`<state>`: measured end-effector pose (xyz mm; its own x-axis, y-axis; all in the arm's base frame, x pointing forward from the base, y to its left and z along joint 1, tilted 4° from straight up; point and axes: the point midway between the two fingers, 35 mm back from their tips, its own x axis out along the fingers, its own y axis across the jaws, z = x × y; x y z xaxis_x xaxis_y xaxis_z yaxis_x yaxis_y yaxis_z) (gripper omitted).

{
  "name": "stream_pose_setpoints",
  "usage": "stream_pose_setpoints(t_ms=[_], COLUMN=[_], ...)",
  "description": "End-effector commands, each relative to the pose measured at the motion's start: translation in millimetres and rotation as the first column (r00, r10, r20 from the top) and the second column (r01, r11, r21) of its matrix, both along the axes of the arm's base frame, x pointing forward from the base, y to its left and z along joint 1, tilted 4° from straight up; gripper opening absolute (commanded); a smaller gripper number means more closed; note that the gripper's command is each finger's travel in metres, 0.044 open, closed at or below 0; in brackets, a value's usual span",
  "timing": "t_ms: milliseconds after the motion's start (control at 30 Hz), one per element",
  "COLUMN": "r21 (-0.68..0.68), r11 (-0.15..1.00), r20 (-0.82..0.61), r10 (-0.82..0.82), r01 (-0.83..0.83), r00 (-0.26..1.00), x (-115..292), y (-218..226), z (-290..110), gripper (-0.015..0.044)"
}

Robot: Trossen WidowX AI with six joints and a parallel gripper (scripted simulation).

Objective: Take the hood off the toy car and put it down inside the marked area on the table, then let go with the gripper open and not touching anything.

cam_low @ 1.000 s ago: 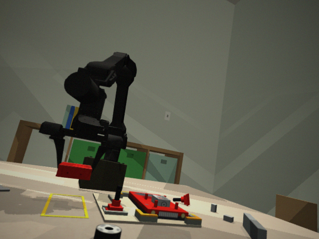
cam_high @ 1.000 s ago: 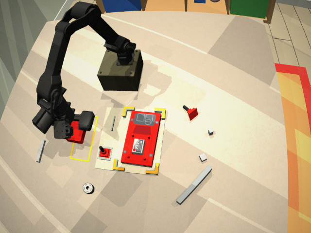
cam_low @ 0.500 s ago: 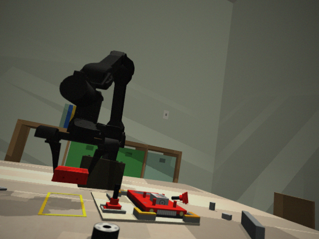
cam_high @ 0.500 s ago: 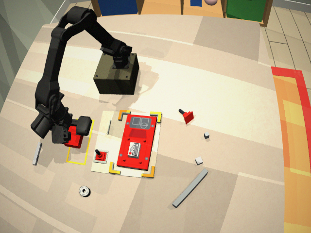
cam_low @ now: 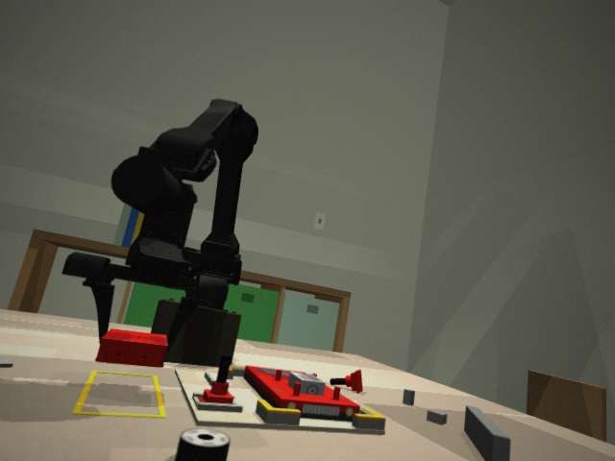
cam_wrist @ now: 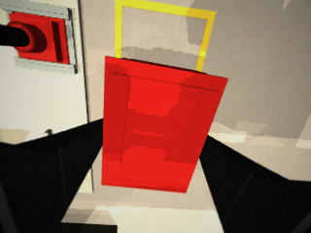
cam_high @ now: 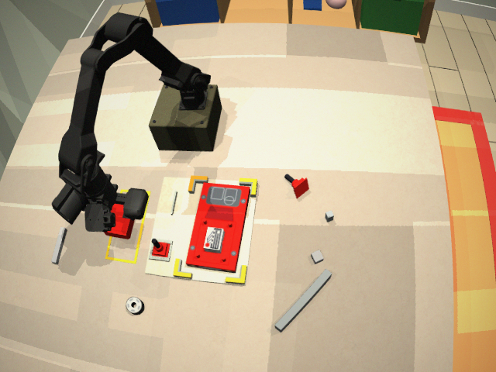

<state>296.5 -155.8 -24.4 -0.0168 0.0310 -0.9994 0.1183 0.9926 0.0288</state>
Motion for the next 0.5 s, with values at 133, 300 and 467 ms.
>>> stream_pose_setpoints(t_ms=[133, 300, 467], r21=[-0.004, -0.004, -0.004], r11=[1.0, 1.0, 1.0], r20=[-0.002, -0.002, -0.002], r10=[0.002, 0.002, 0.002], r01=[-0.002, -0.002, -0.002], r00=[1.0, 1.0, 1.0], x=[-1, -1, -2], y=[0, 0, 1], z=[-7, -11, -15], gripper=[0.0, 0.0, 0.0])
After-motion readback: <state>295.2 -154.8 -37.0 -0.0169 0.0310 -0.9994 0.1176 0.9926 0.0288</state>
